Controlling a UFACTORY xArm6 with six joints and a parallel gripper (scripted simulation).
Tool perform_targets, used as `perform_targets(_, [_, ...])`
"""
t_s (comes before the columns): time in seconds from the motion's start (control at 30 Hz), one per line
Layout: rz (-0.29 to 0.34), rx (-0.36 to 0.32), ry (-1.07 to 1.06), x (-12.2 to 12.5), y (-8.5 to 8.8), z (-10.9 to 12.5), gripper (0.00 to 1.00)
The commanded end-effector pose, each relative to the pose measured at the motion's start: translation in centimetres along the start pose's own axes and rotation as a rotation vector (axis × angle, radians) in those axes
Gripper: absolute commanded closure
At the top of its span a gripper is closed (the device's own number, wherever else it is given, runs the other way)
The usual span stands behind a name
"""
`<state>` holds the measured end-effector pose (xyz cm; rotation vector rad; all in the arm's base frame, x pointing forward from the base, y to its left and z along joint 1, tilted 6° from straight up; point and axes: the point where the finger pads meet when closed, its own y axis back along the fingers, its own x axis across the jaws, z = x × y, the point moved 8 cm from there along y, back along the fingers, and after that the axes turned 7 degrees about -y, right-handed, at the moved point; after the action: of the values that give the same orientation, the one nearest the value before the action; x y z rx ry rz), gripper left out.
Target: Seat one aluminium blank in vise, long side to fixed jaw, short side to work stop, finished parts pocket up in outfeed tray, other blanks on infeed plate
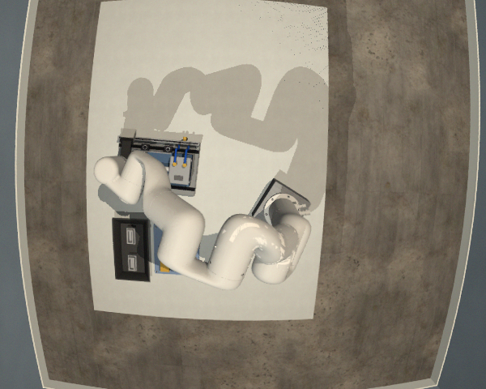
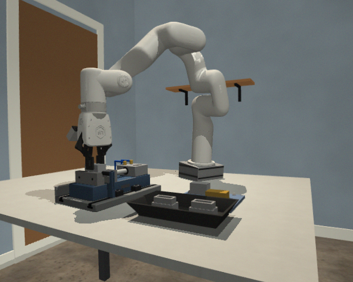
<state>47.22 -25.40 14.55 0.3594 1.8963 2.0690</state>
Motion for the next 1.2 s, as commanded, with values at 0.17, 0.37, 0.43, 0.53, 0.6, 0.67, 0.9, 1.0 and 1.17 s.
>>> perform_targets(0.17, [-0.005,0.001,0.000,-0.13,0.17,-0.01,1.00])
perform_targets(0.37, [-0.005,0.001,0.000,-0.13,0.17,-0.01,1.00])
perform_targets(0.43, [-0.005,0.001,0.000,-0.13,0.17,-0.01,1.00])
perform_targets(0.53, [-0.005,0.001,0.000,-0.13,0.17,-0.01,0.31])
perform_targets(0.6, [-0.005,0.001,0.000,-0.13,0.17,-0.01,0.31])
perform_targets(0.67, [-0.005,0.001,0.000,-0.13,0.17,-0.01,0.31])
perform_targets(0.9, [-0.005,0.001,0.000,-0.13,0.17,-0.01,0.31])
perform_targets(1.0, [-0.005,0.001,0.000,-0.13,0.17,-0.01,0.31])
perform_targets(1.17, [-0.005,0.001,0.000,-0.13,0.17,-0.01,0.31])
